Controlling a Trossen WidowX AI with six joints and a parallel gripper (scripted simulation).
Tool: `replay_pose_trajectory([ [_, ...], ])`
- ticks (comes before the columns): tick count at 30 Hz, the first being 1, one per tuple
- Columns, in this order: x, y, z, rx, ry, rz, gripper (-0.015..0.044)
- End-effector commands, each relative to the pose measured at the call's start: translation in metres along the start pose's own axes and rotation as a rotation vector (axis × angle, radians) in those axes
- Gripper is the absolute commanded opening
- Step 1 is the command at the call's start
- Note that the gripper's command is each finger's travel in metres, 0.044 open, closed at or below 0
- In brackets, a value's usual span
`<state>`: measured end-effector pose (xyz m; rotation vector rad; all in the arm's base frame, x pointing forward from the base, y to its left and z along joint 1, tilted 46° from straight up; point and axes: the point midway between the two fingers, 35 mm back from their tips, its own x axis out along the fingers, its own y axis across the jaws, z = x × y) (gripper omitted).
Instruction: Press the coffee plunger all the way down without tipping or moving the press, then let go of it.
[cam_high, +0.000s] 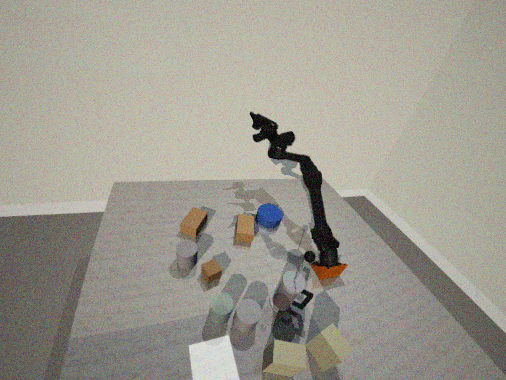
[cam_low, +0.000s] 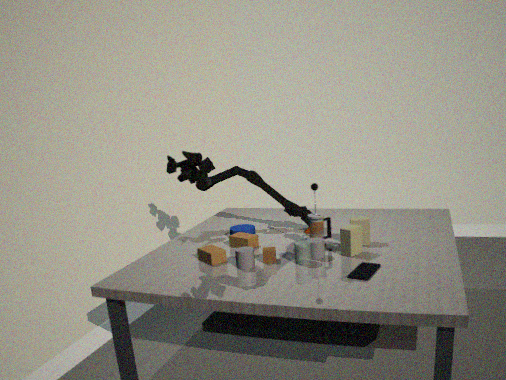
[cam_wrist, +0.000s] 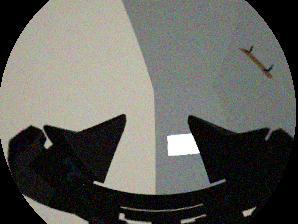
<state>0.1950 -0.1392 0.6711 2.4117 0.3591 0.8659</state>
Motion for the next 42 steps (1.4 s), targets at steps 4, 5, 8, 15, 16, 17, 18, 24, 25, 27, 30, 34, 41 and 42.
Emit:
replay_pose_trajectory([
  [4,0.008,0.003,0.004,0.124,0.042,0.013,0.044],
  [5,0.013,0.0,0.005,0.166,0.061,0.002,0.044],
  [8,0.025,-0.004,0.009,0.325,0.103,-0.005,0.044],
  [15,0.063,0.0,0.039,0.901,0.237,0.035,0.044],
  [16,0.067,-0.006,0.032,0.959,0.268,0.018,0.044],
  [17,0.073,-0.006,0.039,1.042,0.28,0.026,0.044],
  [18,0.079,-0.008,0.044,1.126,0.294,0.032,0.044],
  [24,0.112,-0.033,0.076,1.522,0.303,0.055,0.044],
  [25,0.118,-0.039,0.082,1.589,0.301,0.062,0.044],
  [27,0.13,-0.051,0.096,1.737,0.294,0.089,0.044],
  [30,0.146,-0.076,0.113,1.941,0.262,0.099,0.044],
  [34,0.169,-0.113,0.146,2.241,0.212,0.188,0.044],
  [41,0.198,-0.211,0.196,2.737,0.04,0.444,0.044],
  [42,0.2,-0.226,0.202,2.789,0.011,0.491,0.044],
])
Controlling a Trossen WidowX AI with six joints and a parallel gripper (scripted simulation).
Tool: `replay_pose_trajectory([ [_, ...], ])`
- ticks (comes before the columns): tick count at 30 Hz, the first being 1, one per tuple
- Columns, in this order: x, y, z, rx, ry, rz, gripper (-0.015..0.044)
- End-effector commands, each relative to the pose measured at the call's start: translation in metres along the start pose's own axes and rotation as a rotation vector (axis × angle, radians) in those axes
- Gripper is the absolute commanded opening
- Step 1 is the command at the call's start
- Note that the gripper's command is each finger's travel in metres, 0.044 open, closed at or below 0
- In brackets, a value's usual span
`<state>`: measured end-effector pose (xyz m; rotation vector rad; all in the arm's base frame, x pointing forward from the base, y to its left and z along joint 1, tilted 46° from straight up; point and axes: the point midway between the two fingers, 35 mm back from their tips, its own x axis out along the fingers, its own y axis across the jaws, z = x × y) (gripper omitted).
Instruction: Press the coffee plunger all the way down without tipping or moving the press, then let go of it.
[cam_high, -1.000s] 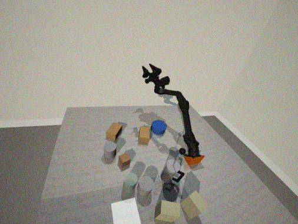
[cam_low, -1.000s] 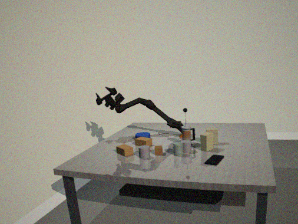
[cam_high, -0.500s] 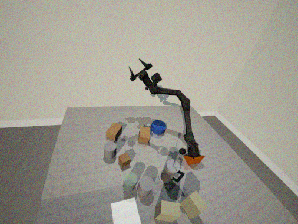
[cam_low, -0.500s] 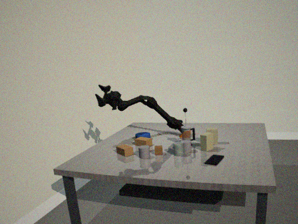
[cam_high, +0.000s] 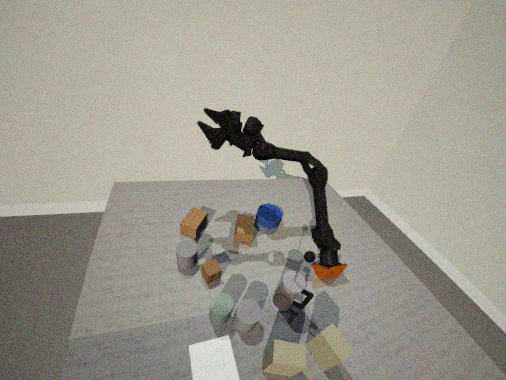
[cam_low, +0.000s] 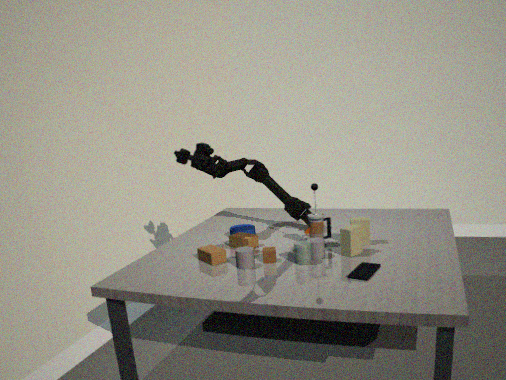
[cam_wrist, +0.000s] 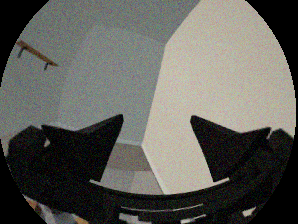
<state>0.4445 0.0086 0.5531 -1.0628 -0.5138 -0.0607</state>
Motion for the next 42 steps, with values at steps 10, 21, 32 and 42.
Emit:
replay_pose_trajectory([
  [10,-0.025,0.208,0.061,0.596,0.338,0.467,0.044],
  [21,-0.132,0.334,0.123,0.684,0.737,0.738,0.044],
  [32,-0.291,0.373,0.164,0.365,0.979,0.72,0.044],
  [42,-0.344,0.362,0.167,0.211,0.886,0.63,0.044],
])
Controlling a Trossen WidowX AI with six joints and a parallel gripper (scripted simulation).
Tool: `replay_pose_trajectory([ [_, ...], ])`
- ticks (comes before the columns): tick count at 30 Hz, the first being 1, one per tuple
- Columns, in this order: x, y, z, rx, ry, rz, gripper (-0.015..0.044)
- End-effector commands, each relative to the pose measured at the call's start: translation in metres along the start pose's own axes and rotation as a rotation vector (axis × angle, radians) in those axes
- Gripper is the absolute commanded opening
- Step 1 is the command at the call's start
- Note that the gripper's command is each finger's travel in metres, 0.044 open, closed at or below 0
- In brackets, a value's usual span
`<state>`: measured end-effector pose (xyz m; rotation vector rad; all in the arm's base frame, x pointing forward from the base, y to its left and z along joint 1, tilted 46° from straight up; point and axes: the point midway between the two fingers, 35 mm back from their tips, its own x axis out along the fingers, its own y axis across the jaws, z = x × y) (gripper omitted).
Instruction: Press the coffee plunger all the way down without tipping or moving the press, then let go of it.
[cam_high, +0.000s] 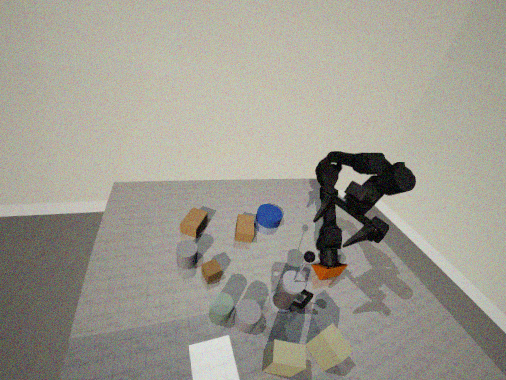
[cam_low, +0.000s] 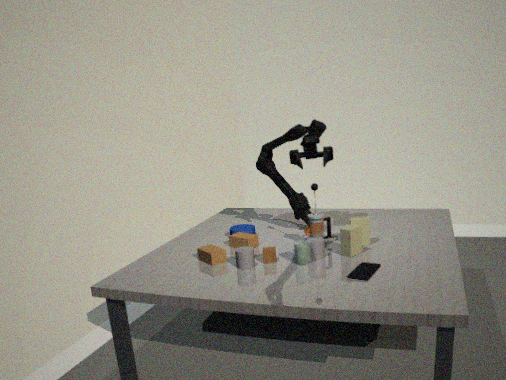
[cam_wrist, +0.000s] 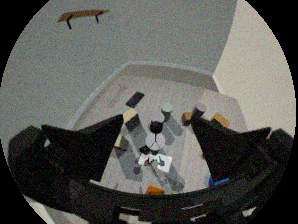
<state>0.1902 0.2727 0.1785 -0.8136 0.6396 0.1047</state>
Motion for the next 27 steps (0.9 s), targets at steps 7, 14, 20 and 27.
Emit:
replay_pose_trajectory([
  [7,0.024,-0.003,-0.053,-0.026,-0.015,-0.03,0.044],
  [14,0.027,-0.002,-0.053,-0.028,-0.015,-0.027,0.044],
  [20,0.037,-0.002,-0.053,-0.028,-0.014,-0.025,0.044],
  [27,0.048,-0.002,-0.053,-0.028,-0.014,-0.025,0.044],
])
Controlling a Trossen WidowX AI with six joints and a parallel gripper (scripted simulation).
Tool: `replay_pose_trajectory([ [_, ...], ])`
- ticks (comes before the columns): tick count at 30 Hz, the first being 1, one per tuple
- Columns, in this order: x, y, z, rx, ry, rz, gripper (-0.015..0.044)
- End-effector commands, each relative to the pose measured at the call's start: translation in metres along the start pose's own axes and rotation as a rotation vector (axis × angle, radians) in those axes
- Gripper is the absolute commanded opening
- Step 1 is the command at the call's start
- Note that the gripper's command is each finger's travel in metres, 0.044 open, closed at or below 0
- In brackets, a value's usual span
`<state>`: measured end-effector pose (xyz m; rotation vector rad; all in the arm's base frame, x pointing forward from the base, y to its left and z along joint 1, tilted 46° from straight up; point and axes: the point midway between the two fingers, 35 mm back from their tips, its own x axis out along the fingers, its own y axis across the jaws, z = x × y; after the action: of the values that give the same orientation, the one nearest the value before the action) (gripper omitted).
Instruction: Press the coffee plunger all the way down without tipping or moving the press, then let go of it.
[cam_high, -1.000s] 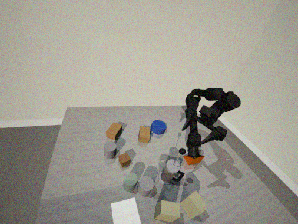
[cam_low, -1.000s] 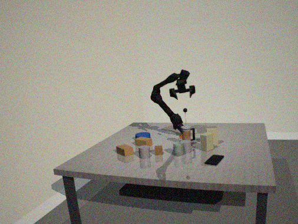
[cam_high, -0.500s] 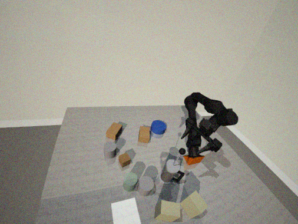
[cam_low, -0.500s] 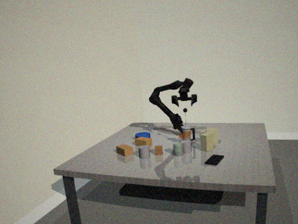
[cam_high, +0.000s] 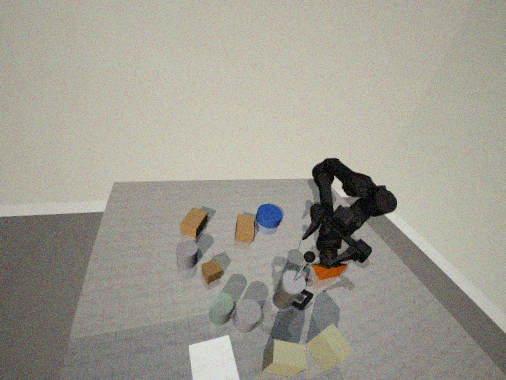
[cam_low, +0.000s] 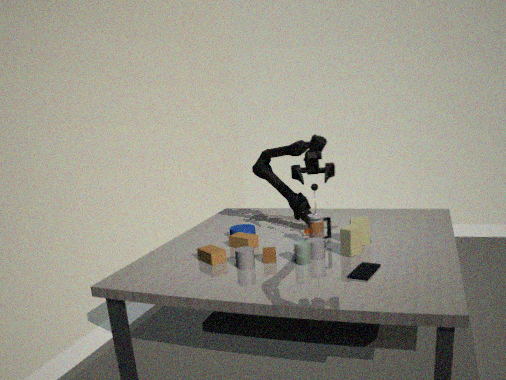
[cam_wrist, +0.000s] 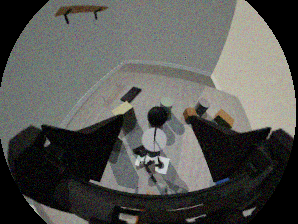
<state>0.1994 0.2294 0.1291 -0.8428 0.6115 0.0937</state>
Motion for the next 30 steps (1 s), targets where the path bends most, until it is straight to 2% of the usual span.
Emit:
replay_pose_trajectory([
  [1,0.008,0.0,-0.002,-0.005,0.003,0.004,0.044],
  [12,0.023,-0.001,-0.002,-0.005,0.001,0.002,0.044],
  [24,0.023,-0.001,-0.002,-0.005,0.001,0.002,0.0125],
  [30,0.023,-0.001,-0.002,-0.005,0.001,0.002,0.0118],
])
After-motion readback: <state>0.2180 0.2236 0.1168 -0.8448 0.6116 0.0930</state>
